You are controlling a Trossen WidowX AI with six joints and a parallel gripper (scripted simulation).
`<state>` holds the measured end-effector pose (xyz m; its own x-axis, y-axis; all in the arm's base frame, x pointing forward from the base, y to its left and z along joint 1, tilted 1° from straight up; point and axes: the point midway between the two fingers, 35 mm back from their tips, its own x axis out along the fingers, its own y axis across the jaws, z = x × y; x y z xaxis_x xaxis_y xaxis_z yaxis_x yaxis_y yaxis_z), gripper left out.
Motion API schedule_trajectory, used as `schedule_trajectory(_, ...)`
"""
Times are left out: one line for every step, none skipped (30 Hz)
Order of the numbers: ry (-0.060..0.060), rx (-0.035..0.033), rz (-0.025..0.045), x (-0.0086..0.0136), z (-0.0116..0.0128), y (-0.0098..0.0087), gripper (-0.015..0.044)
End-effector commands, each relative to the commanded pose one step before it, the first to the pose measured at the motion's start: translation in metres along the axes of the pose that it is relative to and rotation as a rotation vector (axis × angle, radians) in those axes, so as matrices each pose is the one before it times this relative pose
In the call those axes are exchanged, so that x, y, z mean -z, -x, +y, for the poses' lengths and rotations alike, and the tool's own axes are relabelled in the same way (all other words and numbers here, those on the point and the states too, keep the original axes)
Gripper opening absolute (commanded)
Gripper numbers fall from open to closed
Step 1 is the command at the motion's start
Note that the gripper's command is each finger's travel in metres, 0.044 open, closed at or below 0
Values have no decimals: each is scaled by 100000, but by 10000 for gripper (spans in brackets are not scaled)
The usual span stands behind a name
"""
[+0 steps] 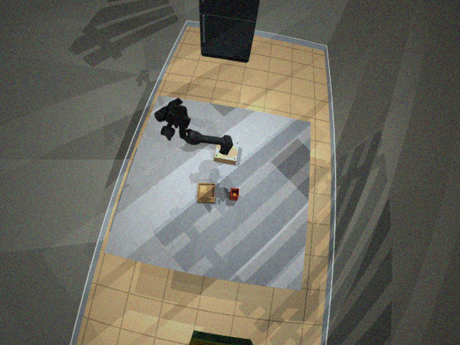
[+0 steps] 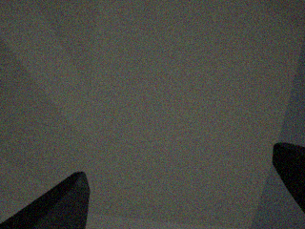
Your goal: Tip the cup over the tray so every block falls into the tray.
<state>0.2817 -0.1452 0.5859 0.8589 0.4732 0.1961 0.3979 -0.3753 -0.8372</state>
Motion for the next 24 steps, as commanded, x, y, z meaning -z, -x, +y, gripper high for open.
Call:
schedule_trajectory(981,58,253,-63,-146,69,426)
schedule_trajectory(2945,166,753,-191,-437,204,440)
schedule_trajectory(4914,251,1235,-315,-731,331,440)
schedule_trajectory(5957,262,1461,-368,-891,387,440)
schedule_trajectory(5965,220,1420,-349,-900,372,440)
schedule_trajectory(5973,180,1377,-330,-908,357,440)
schedule_trajectory(5980,144,1332,-311,-916,342,440)
schedule_trajectory(5986,111,1284,-292,-923,327,440)
schedule_trajectory(5993,82,1235,-274,-931,312,440)
schedule_trajectory(5999,57,1184,-255,-937,296,440)
schedule_trajectory(3890,358,1627,121,-236,98,440)
schedule_trajectory(4125,340,1728,135,-249,104,440)
schedule_trajectory(5122,209,1483,1,-592,188,440)
schedule_trajectory(5772,102,1107,-118,-900,249,440)
schedule_trajectory(5901,73,957,-134,-977,251,440)
schedule_trajectory(5911,66,892,-121,-989,237,440)
schedule_trajectory(5918,64,831,-107,-998,222,440)
schedule_trajectory(5919,67,778,-91,-1002,207,440)
schedule_trajectory(5919,74,727,-75,-1005,192,440)
schedule_trajectory(5919,84,675,-59,-1009,176,440)
schedule_trajectory(5913,99,625,-44,-1012,161,440)
schedule_trajectory(5915,117,576,-29,-1016,146,440)
schedule_trajectory(5911,139,527,-14,-1019,132,440)
schedule_trajectory(5907,165,481,2,-1023,117,440)
